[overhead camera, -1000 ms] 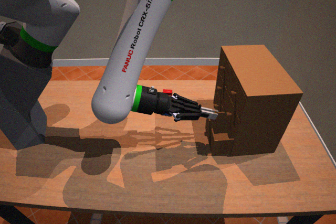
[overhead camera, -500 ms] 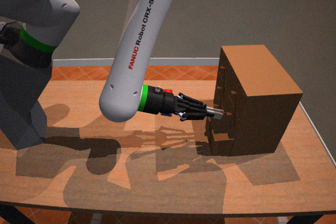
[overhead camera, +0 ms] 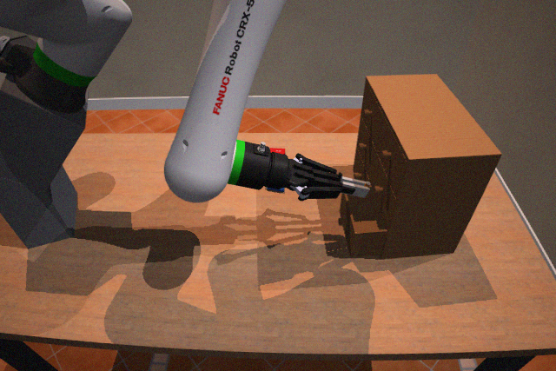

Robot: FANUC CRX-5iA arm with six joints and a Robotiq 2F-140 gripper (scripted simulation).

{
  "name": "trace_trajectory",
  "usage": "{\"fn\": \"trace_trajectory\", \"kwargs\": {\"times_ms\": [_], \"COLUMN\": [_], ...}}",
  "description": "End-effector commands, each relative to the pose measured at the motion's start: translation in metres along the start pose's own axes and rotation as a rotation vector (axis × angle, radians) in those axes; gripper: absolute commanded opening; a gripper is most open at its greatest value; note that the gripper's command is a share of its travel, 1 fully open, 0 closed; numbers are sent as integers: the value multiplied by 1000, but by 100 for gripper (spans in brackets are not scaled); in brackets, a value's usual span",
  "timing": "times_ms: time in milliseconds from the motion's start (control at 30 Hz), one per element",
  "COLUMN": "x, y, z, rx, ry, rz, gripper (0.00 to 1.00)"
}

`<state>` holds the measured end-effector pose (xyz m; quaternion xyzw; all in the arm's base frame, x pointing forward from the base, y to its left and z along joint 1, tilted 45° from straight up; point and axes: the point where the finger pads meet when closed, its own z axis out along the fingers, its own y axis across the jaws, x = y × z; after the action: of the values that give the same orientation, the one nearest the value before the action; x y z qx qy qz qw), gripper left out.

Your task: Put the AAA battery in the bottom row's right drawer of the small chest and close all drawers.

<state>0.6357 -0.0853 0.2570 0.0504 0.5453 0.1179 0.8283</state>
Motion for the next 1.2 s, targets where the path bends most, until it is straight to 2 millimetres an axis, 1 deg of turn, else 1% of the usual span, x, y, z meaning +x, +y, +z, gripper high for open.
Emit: {"fn": "trace_trajectory", "kwargs": {"times_ms": [0,300,400,433,600,633,667,1167], "x": [0,0,0,0,0,0,0,0], "y": [0,0,0,0,0,0,0,0], "z": [0,0,0,0,0,0,0,0], "rx": [0,0,0,0,0,0,0,0], "ry": [0,0,0,0,0,0,0,0], "rz": [0,0,0,0,0,0,0,0], "gripper": [3,3,8,8,15,15,100,100]}}
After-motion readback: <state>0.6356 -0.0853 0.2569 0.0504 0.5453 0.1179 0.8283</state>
